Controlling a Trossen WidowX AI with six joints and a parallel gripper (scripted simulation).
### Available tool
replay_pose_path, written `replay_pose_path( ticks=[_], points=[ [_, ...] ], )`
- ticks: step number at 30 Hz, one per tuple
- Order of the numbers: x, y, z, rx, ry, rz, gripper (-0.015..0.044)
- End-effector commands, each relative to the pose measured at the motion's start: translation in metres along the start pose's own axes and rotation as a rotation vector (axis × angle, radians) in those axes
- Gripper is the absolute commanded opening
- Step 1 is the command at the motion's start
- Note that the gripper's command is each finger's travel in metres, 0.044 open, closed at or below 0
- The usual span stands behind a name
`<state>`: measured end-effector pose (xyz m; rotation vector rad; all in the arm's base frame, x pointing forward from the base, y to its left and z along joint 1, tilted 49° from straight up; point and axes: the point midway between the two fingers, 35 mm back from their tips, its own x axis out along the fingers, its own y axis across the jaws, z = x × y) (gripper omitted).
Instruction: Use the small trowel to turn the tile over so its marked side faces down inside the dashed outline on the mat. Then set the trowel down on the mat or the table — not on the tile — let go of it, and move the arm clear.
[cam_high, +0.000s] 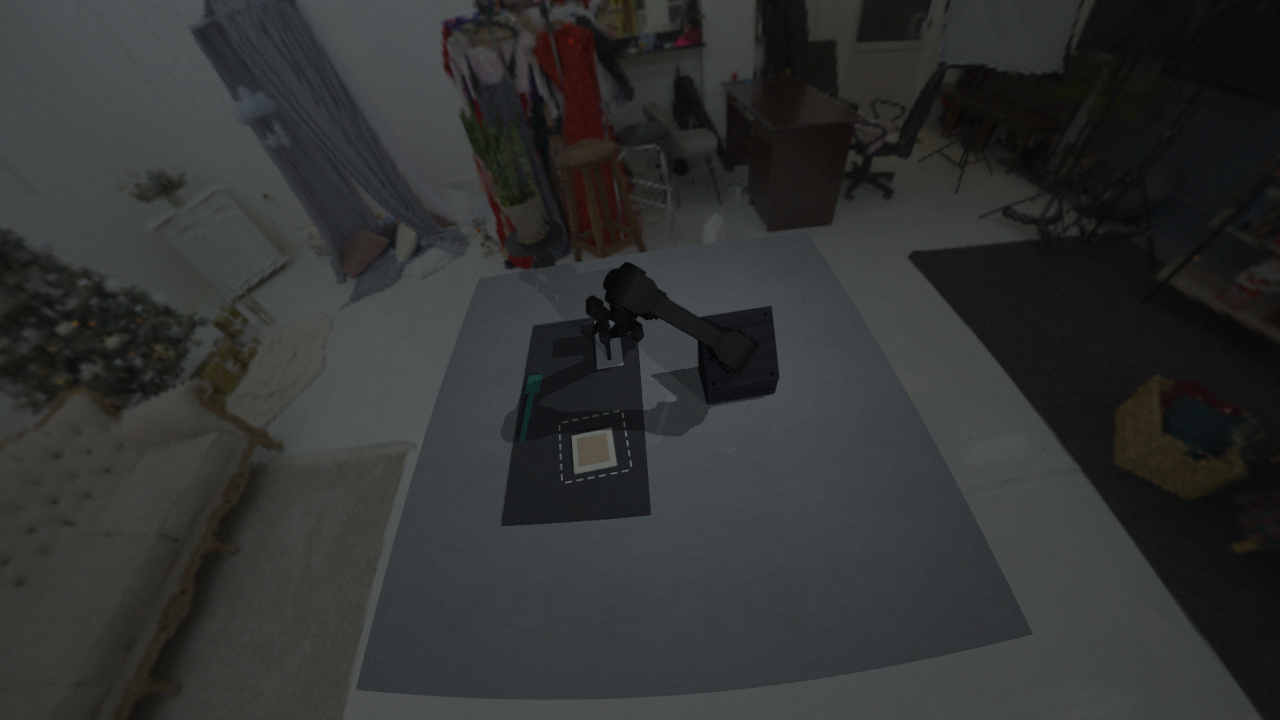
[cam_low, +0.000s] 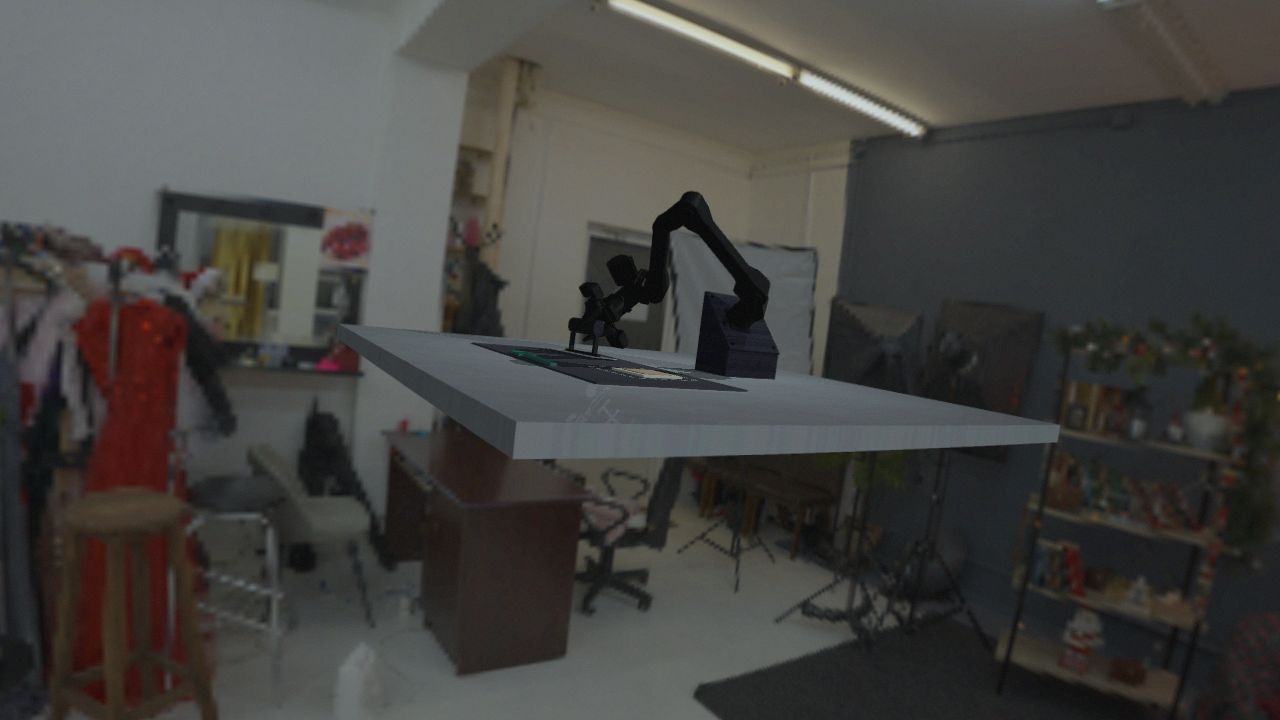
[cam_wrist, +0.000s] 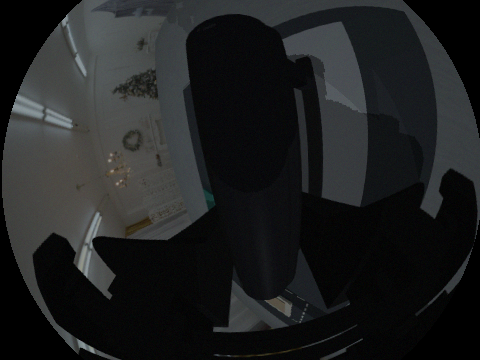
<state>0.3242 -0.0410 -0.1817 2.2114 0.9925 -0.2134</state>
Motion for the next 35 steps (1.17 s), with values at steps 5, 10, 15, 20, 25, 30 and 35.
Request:
replay_pose_path(
  ticks=[5, 10, 15, 20, 25, 30, 35],
  points=[
    [0.001, 0.001, 0.002, 0.001, -0.005, 0.003, 0.0263],
    [0.001, 0.001, 0.002, 0.001, -0.005, 0.003, 0.0300],
    [0.001, 0.001, 0.002, 0.001, -0.005, 0.003, 0.0300],
    [-0.014, 0.001, 0.005, -0.002, -0.012, -0.005, 0.0300],
    [-0.036, 0.001, 0.006, -0.004, -0.014, -0.009, 0.0300],
    [-0.058, 0.000, 0.003, -0.004, -0.008, -0.003, 0.0300],
    [-0.073, 0.008, 0.003, -0.003, -0.017, -0.006, 0.0300]
  ],
)
